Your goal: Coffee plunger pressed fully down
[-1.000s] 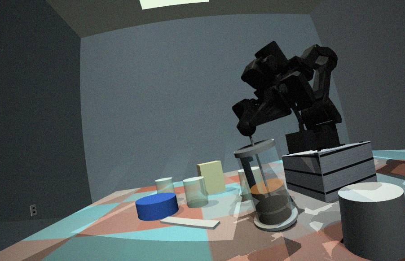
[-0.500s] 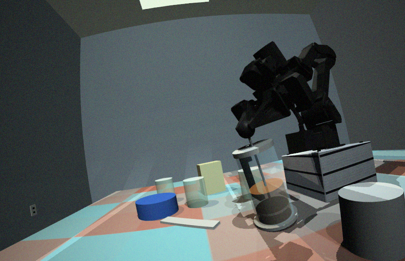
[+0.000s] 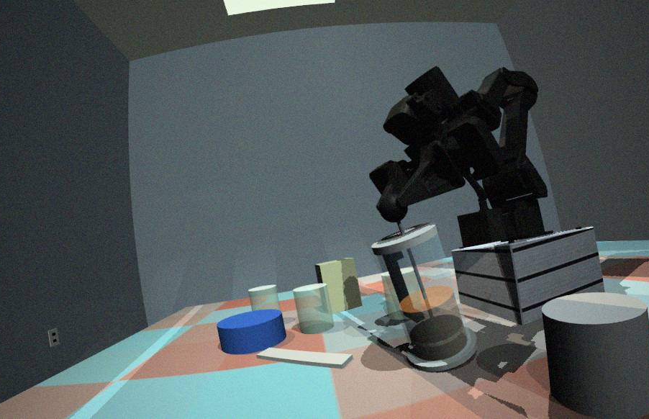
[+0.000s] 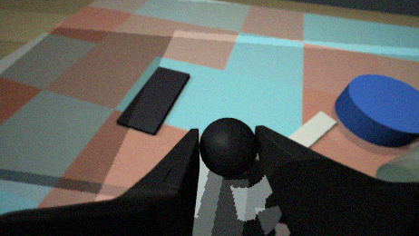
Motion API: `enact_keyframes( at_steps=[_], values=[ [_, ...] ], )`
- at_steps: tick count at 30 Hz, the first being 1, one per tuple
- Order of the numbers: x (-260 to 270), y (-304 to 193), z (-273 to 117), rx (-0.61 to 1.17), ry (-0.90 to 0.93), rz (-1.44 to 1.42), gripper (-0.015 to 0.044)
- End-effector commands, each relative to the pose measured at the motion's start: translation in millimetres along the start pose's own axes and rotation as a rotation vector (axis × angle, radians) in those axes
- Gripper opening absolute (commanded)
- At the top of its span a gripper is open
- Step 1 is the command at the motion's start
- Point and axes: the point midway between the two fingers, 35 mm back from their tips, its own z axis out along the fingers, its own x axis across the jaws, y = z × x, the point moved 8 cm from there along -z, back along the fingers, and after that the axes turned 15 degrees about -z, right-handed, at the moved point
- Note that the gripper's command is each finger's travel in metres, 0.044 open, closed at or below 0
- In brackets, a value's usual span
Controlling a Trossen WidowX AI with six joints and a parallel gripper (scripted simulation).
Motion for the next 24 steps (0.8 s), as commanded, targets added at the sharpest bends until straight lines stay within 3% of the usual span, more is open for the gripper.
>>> enact_keyframes(
  at_steps=[1,11,17,24],
  values=[
    [0.2,-0.6,0.0,0.004,0.001,0.0,0.0178],
    [0.2,-0.6,0.0,0.004,0.001,0.0,0.044],
    [-1.6,9.2,-7.1,0.006,0.002,-0.002,0.044],
    [-11.0,50.5,-67.6,0.024,0.01,-0.011,0.044]
  ],
)
